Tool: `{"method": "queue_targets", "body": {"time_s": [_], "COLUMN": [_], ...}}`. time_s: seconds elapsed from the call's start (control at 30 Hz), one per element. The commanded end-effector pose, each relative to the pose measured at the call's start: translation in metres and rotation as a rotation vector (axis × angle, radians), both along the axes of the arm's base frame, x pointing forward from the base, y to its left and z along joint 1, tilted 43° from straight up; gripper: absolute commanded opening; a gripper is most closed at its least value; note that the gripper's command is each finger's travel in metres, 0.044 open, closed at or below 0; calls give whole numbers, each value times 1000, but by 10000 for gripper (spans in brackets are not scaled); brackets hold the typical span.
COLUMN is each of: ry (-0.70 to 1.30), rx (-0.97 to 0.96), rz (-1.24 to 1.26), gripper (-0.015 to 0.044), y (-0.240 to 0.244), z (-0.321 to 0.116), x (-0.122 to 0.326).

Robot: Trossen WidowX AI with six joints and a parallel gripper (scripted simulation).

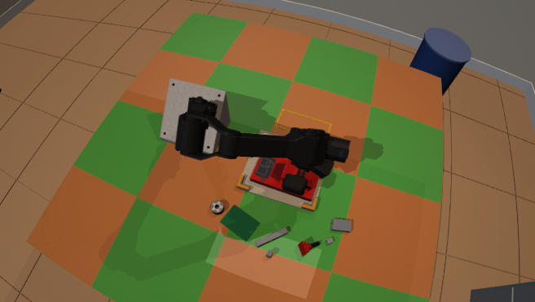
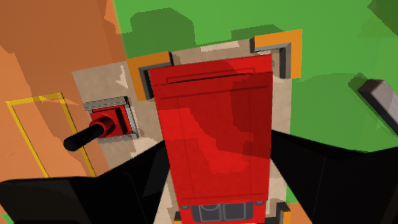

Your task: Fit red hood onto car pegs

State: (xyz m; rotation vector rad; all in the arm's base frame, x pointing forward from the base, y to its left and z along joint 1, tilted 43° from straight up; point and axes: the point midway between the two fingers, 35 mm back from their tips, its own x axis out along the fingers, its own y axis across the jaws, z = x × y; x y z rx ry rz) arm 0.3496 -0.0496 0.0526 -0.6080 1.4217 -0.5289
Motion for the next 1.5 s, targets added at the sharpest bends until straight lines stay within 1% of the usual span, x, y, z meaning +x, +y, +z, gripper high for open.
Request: {"method": "queue_targets", "body": {"time_s": [0.0,1.47], "ry": [-5,-3], "rx": [2,1], "rz": [-2,-1], "gripper": [0,0], "y": [1,-12], "z": [2,-12], "x": [1,2]}}
